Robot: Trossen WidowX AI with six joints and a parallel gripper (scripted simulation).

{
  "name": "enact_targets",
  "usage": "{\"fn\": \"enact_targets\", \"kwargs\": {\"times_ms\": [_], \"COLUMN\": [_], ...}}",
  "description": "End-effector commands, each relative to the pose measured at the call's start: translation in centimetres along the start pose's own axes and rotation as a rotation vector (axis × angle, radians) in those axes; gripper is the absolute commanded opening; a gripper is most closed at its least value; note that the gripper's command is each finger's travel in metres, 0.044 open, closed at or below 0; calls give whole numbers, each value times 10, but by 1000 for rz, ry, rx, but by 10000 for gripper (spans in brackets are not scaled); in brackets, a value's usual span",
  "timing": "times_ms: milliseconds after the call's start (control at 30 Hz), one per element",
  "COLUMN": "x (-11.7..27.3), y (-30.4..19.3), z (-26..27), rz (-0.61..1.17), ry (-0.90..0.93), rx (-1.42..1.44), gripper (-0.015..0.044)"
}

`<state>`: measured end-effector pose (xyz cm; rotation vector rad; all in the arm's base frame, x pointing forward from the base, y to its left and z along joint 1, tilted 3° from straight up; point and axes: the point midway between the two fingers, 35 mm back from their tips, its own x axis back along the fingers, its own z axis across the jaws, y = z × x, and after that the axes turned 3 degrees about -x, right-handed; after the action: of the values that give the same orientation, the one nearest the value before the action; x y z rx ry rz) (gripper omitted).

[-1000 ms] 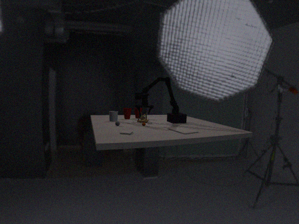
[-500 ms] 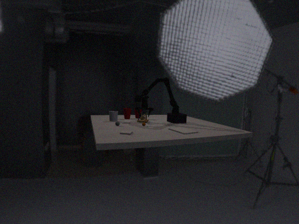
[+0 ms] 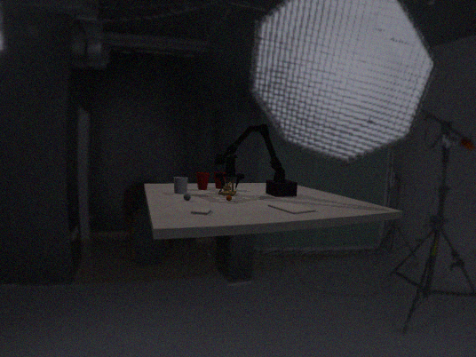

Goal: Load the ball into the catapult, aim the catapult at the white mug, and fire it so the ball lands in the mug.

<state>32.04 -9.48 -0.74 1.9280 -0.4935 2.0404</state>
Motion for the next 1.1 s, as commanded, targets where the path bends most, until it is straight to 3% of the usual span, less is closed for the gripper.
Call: {"fn": "enact_targets", "kwargs": {"times_ms": [0,200,400,533,767,1067], "x": [0,0,0,39,50,49], "y": [0,0,0,0,0,0], "z": [0,0,0,1,0,0], "rz": [0,0,0,-1,-1,1], "ry": [1,1,1,-1,-2,-3], "rx": [0,0,0,0,22,321], "gripper": [309,151,111,6,0,0]}}
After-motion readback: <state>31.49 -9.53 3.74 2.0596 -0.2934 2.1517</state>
